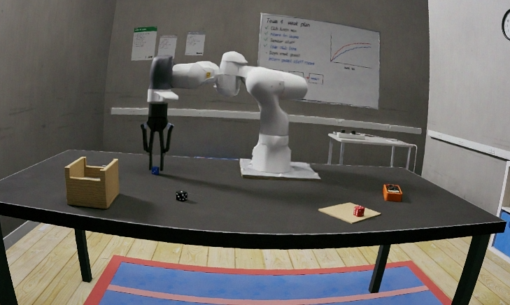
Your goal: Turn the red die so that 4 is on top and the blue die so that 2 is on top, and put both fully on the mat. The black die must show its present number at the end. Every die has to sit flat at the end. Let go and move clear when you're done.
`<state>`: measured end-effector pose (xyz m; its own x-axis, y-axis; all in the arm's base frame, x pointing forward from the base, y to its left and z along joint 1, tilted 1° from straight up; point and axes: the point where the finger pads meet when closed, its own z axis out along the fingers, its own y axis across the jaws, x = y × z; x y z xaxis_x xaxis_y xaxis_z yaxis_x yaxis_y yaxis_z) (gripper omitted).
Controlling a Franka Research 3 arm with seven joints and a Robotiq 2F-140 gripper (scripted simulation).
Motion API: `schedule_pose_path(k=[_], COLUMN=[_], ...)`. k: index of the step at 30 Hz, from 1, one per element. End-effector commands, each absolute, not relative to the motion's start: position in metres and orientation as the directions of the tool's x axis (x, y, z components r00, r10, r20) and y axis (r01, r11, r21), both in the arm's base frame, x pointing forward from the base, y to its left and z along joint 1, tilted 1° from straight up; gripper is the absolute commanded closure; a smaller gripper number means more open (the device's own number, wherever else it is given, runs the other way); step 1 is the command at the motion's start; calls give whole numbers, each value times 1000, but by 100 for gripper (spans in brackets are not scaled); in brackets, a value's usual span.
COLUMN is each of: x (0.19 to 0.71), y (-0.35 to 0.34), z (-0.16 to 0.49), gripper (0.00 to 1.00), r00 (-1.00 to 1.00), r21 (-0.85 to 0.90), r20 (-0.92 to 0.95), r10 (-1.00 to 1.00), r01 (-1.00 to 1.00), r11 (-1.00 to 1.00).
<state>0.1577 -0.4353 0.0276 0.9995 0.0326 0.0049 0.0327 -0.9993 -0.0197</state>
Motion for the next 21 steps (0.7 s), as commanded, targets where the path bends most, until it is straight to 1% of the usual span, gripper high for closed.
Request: schedule_pose_path(k=[1, 21], x=[160, 160], y=[-436, -436], z=[22, 15], gripper=[68, 68], r00=[1000, 1000], r21=[-14, -14], r20=[9, 9], r10=[30, 30], r01=[30, 30], r11=[-999, -999])
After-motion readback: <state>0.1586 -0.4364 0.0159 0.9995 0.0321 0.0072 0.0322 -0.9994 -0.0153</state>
